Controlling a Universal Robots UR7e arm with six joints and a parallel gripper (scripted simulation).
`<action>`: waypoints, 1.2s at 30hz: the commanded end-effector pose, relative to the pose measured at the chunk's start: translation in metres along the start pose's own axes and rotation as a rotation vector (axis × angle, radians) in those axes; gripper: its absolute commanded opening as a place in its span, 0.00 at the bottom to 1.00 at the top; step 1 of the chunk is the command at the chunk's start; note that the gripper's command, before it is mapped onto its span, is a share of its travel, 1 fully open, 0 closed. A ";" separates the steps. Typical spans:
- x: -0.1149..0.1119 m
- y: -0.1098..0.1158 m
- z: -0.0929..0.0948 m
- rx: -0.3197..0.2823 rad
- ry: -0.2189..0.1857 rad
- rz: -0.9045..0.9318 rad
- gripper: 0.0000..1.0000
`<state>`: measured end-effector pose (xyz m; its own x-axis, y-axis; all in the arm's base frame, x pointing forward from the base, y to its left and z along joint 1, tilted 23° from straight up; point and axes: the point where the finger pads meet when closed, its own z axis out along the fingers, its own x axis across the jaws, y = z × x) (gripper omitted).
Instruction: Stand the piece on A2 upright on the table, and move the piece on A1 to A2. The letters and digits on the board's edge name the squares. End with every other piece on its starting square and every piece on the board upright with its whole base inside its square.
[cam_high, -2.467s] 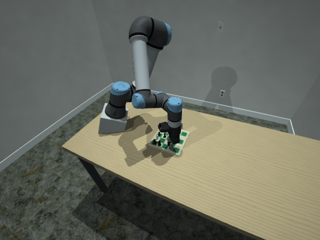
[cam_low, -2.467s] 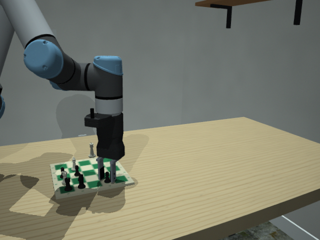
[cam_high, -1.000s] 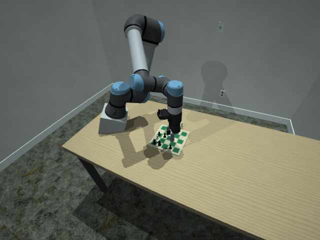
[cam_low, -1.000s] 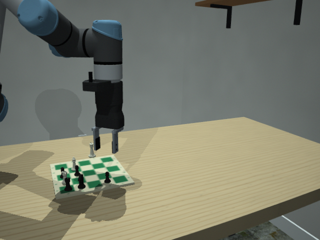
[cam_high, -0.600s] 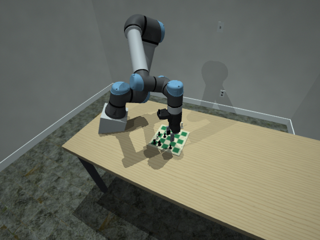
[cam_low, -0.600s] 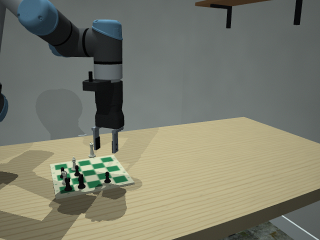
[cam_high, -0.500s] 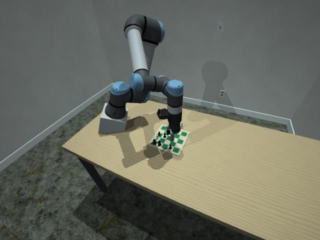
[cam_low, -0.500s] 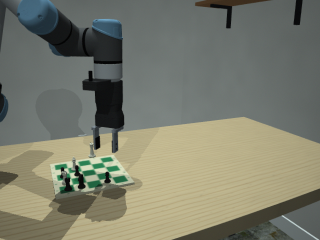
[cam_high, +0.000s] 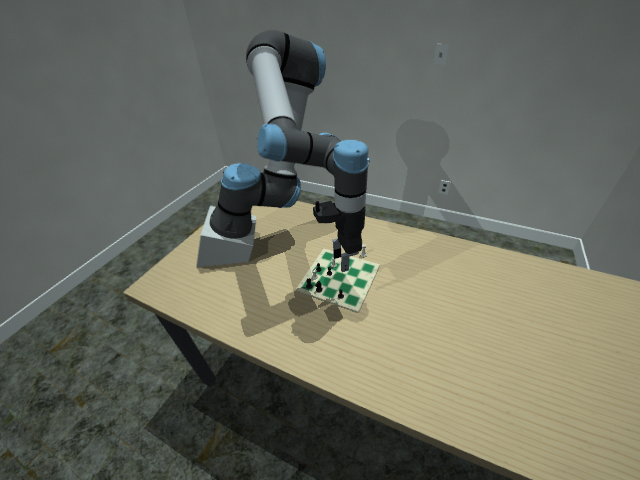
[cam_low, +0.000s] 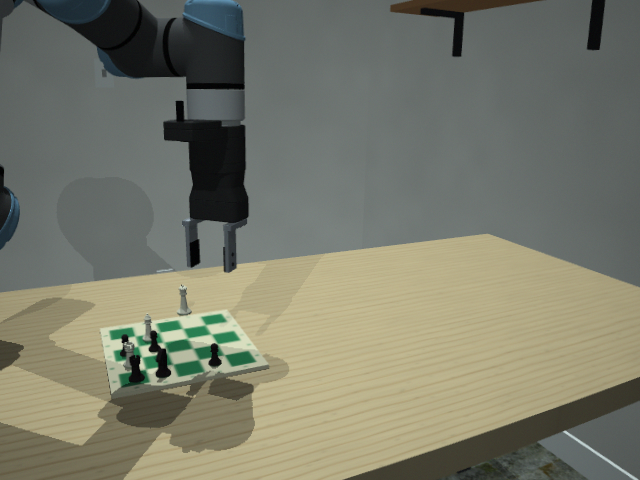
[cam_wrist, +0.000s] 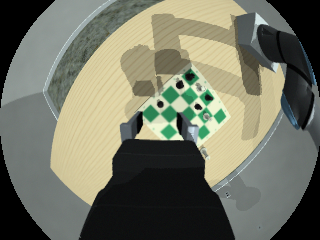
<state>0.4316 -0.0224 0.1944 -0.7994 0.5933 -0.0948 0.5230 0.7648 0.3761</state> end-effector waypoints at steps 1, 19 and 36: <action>0.000 -0.001 -0.020 -0.001 0.003 0.000 1.00; 0.000 -0.001 -0.030 -0.001 0.003 0.000 1.00; 0.000 -0.001 -0.030 -0.001 0.003 0.000 1.00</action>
<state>0.4220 -0.0300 0.2212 -0.8007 0.5922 -0.0906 0.5228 0.7646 0.3768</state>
